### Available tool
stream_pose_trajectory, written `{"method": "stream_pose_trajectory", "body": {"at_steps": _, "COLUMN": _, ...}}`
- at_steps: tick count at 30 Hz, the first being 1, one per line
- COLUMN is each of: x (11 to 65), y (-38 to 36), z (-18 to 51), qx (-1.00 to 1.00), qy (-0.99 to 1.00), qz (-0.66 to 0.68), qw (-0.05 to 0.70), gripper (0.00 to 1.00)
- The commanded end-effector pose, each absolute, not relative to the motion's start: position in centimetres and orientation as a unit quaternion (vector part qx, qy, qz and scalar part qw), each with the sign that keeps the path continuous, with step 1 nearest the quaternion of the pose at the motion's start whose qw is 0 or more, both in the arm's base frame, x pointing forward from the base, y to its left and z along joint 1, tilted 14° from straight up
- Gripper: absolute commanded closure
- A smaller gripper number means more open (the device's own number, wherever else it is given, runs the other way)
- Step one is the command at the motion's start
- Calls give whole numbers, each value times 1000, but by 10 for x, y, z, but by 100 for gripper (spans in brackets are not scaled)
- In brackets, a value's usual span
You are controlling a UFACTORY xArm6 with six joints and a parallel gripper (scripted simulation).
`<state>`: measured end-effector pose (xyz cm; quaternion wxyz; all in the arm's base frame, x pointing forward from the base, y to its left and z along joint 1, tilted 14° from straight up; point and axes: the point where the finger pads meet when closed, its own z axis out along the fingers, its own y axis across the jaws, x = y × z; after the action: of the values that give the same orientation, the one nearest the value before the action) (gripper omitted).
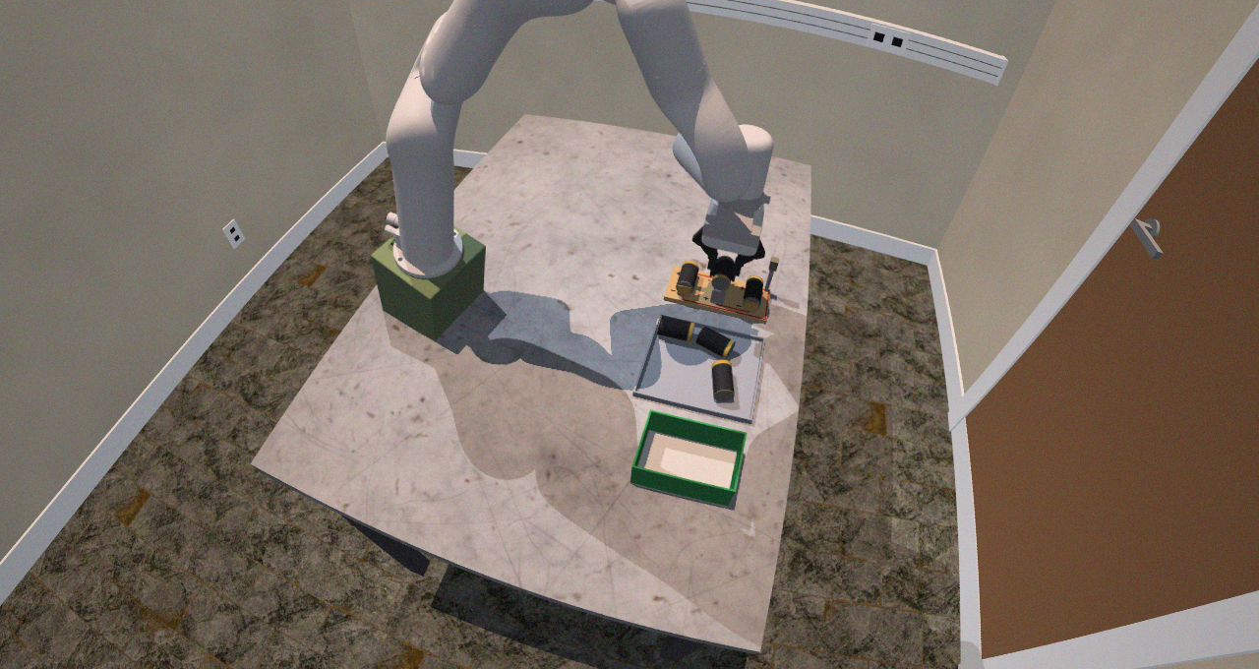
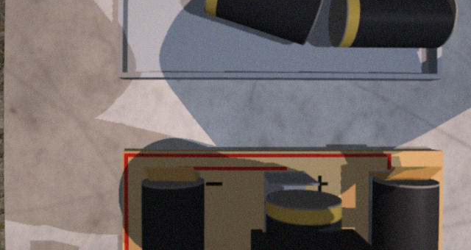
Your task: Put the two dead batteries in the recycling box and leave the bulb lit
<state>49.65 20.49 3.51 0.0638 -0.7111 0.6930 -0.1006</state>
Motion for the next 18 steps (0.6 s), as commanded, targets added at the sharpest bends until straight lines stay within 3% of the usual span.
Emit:
{"method": "stream_pose_trajectory", "body": {"at_steps": 1, "x": 498, "y": 206, "z": 36, "qx": -711, "qy": 693, "qz": -101, "qw": 66, "gripper": 72}}
{"method": "stream_pose_trajectory", "body": {"at_steps": 18, "x": 503, "y": 205, "z": 15, "qx": -711, "qy": 693, "qz": -101, "qw": 66, "gripper": 72}}
